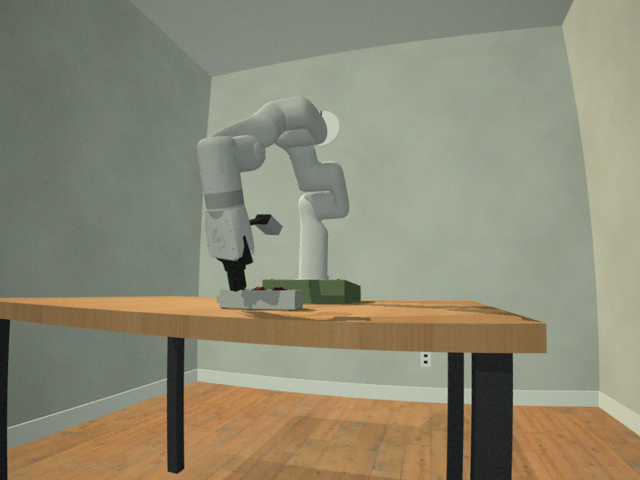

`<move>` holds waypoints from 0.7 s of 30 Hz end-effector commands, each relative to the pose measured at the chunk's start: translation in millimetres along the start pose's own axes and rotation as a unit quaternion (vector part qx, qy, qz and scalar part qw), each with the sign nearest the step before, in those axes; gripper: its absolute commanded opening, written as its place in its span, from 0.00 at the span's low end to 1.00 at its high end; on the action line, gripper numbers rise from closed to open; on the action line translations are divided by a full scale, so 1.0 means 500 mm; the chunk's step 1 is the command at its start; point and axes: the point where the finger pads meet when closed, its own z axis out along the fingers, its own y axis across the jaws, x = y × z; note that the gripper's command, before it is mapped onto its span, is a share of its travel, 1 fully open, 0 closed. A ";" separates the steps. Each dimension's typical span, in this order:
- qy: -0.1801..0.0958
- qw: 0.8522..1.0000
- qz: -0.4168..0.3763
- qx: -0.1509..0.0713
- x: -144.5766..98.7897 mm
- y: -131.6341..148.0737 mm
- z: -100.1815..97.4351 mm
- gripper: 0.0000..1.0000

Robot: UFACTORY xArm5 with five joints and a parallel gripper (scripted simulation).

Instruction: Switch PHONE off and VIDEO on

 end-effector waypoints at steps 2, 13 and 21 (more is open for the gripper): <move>-0.002 1.000 0.000 -0.001 -0.001 0.001 -0.004 0.00; -0.003 1.000 0.001 -0.001 -0.008 0.003 -0.008 0.00; -0.004 1.000 0.001 -0.002 -0.012 0.005 -0.010 0.00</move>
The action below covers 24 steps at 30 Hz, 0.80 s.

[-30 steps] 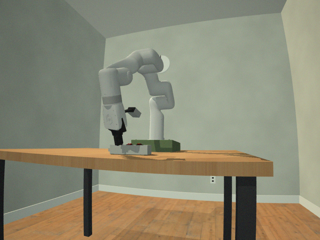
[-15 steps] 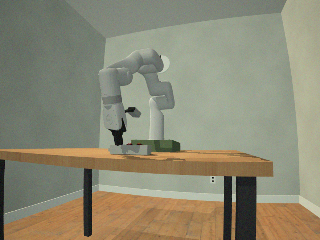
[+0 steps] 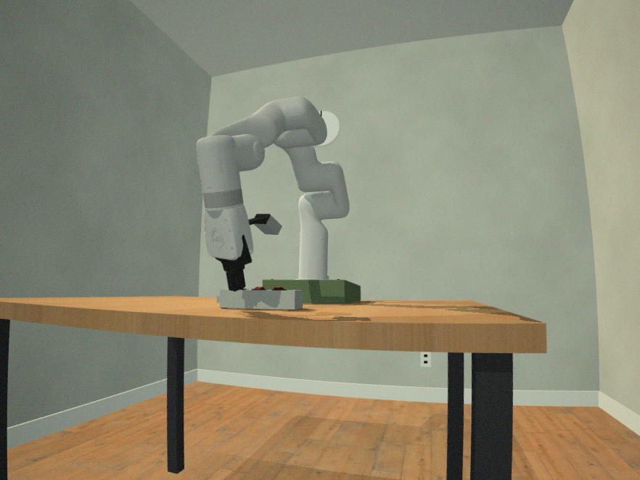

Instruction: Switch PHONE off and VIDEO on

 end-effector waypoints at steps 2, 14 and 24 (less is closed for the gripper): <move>-0.003 1.000 0.001 -0.001 -0.010 0.004 -0.009 0.00; -0.006 1.000 0.002 -0.002 -0.023 0.010 -0.017 0.00; -0.008 1.000 0.003 -0.004 -0.040 0.017 -0.027 0.00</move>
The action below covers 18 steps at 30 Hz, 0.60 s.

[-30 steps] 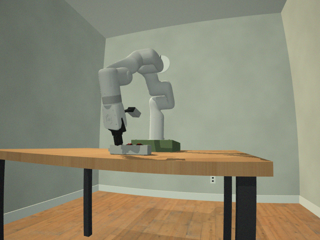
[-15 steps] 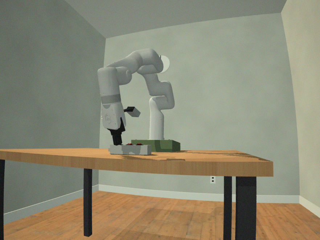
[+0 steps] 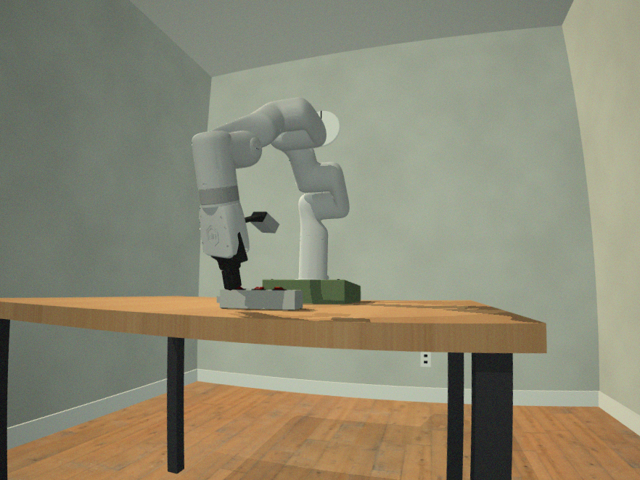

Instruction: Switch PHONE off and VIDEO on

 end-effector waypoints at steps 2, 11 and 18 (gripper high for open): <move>-0.004 1.000 0.001 -0.002 -0.013 0.005 -0.011 0.00; -0.008 1.000 0.003 -0.004 -0.034 0.014 -0.025 0.00; -0.008 1.000 0.003 -0.004 -0.034 0.014 -0.025 0.00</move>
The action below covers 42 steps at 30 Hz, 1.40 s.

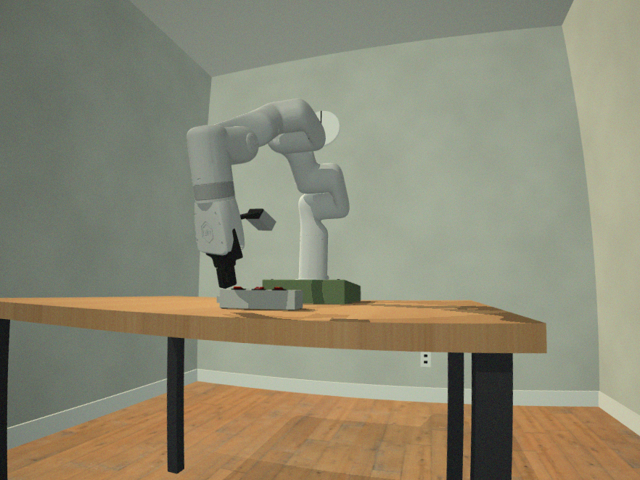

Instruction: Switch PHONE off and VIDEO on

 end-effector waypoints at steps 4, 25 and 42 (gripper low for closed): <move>-0.001 1.000 0.000 -0.001 -0.003 0.001 -0.005 0.00; -0.009 1.000 0.004 -0.004 -0.040 0.017 -0.029 0.00; -0.015 1.000 0.007 -0.007 -0.065 0.027 -0.048 0.00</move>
